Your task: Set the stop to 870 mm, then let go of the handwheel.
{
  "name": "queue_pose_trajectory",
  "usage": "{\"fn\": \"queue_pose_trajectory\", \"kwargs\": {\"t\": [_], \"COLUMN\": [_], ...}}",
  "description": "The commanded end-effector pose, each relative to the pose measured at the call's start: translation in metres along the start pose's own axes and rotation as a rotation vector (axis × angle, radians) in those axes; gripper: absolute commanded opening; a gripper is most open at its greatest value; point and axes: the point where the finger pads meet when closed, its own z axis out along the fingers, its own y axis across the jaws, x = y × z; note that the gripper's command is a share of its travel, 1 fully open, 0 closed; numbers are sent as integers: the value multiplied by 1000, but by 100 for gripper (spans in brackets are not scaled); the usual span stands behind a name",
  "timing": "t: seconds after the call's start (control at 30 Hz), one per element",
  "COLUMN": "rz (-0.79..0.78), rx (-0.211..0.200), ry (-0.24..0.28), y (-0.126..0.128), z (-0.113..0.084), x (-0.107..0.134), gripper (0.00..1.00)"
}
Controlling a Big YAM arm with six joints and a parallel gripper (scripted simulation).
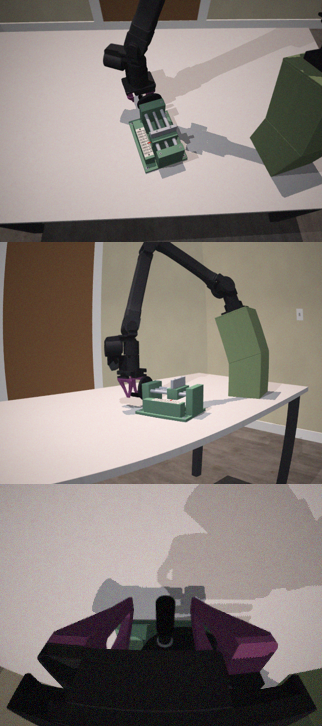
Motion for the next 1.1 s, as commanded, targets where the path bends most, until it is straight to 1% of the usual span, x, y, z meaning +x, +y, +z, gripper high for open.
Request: {"fn": "queue_pose_trajectory", "kwargs": {"t": [0.0, 0.03, 0.1, 0.17, 0.33, 0.4, 0.43, 0.5, 0.53, 0.73, 0.77, 0.8, 0.9, 1.07], "rz": [2, -2, -1, -1, -1, -1, -1, 9, 15, 15, -5, -6, -3, -2], "rx": [-15, -19, -18, -18, -19, -20, -20, -17, 23, 22, 14, 13, 2, 1], "ry": [-13, -13, -14, -14, -14, -13, -13, -13, 10, 11, 8, 8, 0, -1], "y": [6, 10, 10, 10, 9, 8, 8, 5, -10, -10, -4, -4, -1, 0], "z": [-19, -26, -43, -43, -97, -111, -114, -114, -94, -94, -95, -96, -101, -103], "x": [-7, -2, -2, -2, -1, -1, -1, -5, 0, 0, 5, 5, 1, 1], "gripper": [53, 53, 53, 53, 53, 53, 53, 53, 53, 53, 53, 53, 53, 53]}}
